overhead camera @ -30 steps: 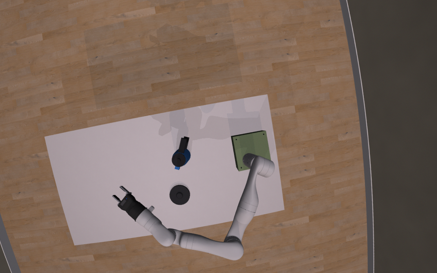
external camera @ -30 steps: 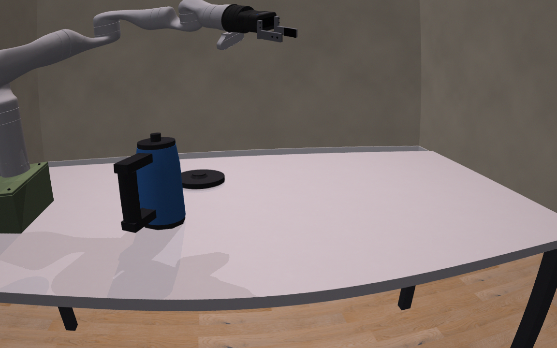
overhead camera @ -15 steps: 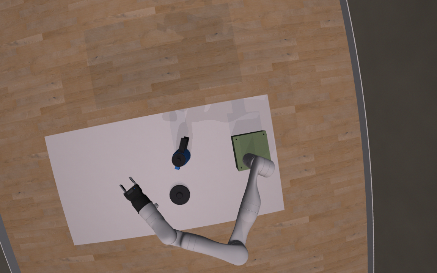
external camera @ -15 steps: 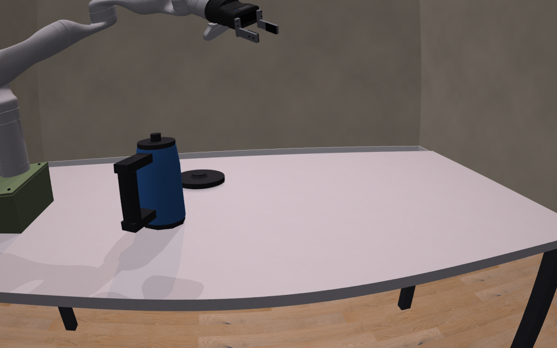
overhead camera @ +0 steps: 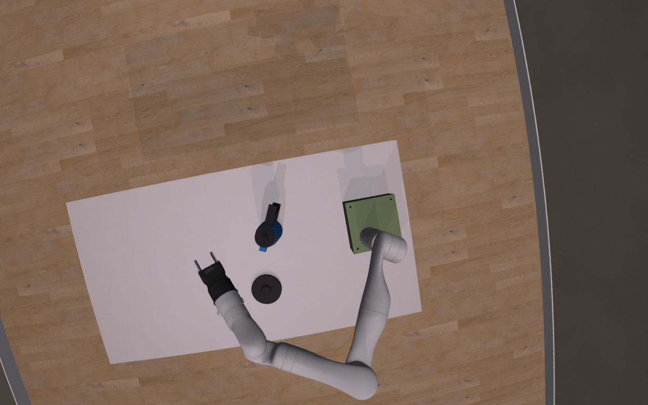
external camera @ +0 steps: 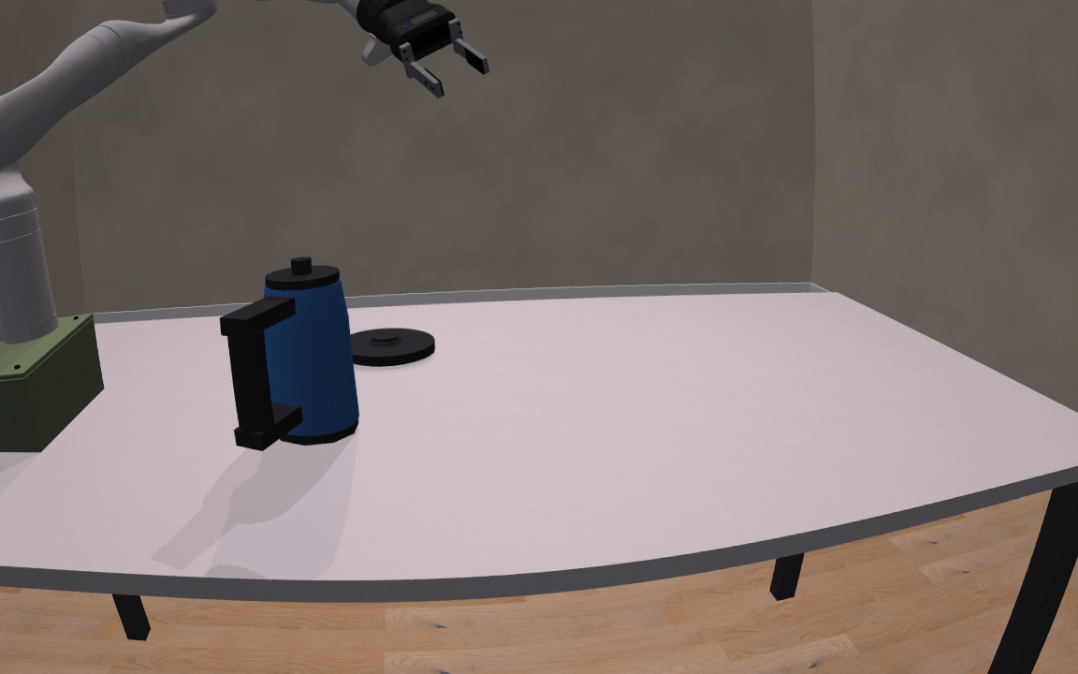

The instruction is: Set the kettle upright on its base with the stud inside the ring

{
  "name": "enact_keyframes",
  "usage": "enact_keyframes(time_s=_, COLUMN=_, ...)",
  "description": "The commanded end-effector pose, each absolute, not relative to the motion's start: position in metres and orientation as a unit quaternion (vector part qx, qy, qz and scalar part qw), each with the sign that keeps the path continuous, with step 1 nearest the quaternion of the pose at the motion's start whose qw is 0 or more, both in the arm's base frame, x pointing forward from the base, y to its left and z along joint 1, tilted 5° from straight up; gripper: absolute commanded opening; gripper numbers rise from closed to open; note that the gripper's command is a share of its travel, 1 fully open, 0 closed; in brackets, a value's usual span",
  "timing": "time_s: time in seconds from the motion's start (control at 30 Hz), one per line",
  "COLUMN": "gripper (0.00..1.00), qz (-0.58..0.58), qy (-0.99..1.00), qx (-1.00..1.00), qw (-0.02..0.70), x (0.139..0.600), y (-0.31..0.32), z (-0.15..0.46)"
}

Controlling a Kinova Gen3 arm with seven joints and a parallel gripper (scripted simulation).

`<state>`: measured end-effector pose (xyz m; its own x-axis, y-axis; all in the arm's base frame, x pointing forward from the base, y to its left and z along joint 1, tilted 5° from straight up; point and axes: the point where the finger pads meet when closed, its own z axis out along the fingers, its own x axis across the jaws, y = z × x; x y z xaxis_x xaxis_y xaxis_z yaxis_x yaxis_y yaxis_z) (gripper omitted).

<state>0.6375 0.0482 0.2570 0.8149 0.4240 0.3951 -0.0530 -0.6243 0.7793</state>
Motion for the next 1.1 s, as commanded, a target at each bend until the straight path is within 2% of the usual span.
enact_keyframes(time_s=0.0, gripper=1.00, qz=0.281, qy=0.090, qx=0.868, qw=0.400, x=0.626, y=0.043, z=0.261)
enact_keyframes(time_s=1.07, gripper=1.00, qz=0.170, qy=-0.048, qx=0.955, qw=0.237, x=0.487, y=0.025, z=0.222)
